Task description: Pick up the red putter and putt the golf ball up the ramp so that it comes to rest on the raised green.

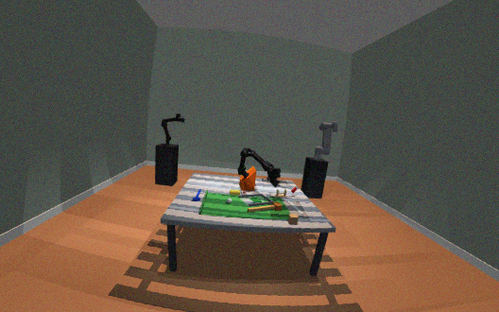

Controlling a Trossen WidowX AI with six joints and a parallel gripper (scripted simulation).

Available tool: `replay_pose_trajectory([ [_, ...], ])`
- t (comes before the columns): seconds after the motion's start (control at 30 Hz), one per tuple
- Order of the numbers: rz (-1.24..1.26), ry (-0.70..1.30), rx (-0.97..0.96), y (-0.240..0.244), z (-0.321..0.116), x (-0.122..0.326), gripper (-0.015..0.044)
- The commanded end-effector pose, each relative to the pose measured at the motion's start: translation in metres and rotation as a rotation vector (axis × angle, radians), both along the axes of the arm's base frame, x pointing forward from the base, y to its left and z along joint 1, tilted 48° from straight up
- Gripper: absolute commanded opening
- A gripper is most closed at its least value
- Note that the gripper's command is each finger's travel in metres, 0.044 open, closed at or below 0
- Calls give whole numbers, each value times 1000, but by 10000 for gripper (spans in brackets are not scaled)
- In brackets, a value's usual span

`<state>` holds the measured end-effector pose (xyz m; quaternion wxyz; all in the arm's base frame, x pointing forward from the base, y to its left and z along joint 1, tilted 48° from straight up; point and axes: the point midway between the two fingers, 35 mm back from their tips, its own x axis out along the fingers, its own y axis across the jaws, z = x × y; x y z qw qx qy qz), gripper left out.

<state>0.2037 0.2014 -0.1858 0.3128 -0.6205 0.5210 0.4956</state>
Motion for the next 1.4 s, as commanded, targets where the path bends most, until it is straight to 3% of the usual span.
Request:
replay_pose_trajectory([
  [0.0,8,-10,35,37,28,-4,0],
  [0.33,-18,-45,35,39,47,8,0],
  [0.83,-339,-295,66,-5,152,107,0],
  [1.37,-599,-541,64,-94,273,163,0],
])
